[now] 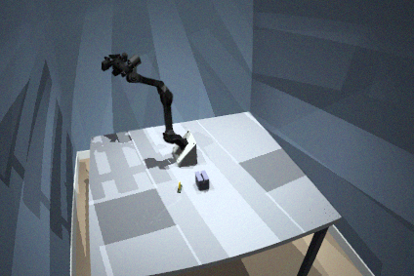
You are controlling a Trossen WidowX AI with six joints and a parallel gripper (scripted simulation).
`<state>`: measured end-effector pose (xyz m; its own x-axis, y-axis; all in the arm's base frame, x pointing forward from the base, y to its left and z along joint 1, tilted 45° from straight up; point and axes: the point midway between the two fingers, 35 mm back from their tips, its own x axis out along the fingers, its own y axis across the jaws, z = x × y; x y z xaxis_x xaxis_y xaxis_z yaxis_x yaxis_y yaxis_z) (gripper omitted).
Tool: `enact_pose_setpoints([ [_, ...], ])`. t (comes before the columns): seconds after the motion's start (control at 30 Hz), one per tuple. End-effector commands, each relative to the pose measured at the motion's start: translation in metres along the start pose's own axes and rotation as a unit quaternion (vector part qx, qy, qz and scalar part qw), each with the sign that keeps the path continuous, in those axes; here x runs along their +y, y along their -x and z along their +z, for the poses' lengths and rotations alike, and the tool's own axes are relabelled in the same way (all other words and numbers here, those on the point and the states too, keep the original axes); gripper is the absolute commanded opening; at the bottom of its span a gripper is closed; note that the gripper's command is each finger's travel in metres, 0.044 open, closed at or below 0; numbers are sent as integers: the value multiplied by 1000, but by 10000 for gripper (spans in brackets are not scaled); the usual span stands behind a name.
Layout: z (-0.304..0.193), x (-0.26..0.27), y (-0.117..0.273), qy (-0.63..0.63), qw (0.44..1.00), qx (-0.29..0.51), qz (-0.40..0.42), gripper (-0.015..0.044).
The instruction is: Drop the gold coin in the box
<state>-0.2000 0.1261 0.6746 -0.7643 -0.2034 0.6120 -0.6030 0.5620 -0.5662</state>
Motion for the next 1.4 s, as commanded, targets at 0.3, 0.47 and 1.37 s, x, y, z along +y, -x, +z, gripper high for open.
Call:
enact_pose_setpoints([
  [0.3,97,-155,18,211,951,-56,-217,161],
  [0.47,136,-213,50,290,903,-58,-310,161],
  [1.37,289,-357,423,545,345,188,-740,161],
])
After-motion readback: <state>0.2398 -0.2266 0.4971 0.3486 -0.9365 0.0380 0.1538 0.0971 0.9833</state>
